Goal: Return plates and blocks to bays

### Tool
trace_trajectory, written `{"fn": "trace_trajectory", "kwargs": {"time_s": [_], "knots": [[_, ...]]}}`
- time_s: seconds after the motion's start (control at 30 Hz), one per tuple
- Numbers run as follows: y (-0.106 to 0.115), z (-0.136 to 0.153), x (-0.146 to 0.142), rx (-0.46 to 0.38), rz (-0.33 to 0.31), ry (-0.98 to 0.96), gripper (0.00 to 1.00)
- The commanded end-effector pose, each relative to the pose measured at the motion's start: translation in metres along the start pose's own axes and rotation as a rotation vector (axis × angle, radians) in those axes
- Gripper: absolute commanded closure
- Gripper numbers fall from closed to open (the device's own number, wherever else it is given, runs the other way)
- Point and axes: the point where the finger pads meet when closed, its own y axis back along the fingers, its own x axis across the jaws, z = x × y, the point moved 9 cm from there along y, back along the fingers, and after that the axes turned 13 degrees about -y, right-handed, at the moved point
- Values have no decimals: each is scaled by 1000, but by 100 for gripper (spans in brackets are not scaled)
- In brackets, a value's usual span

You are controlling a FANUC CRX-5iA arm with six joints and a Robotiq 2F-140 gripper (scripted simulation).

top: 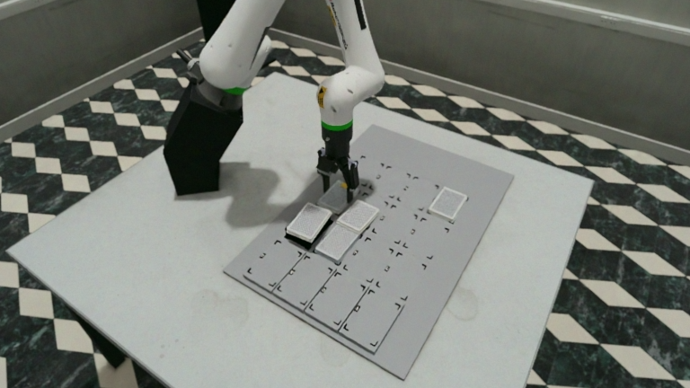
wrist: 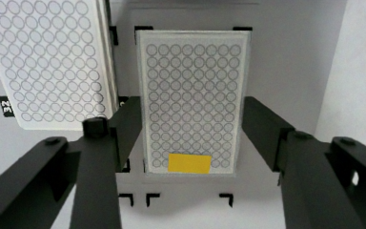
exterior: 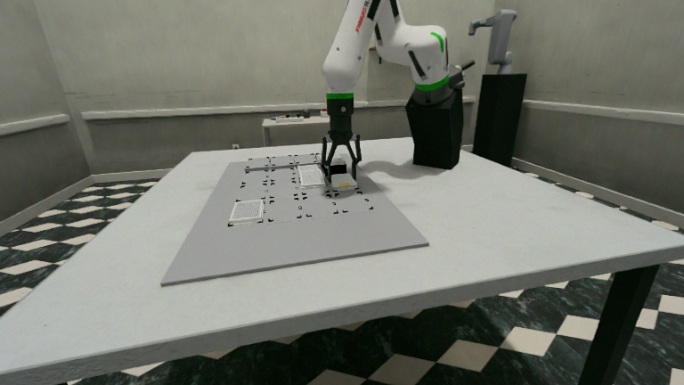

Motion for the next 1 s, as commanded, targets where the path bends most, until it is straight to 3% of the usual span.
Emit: {"fn": "trace_trajectory", "kwargs": {"time_s": [0.0,0.4,0.43,0.97], "knots": [[0,0,0,0,-1,0,39],[0,0,0,0,-1,0,39],[0,0,0,0,-1,0,30],[0,0,0,0,-1,0,30]]}}
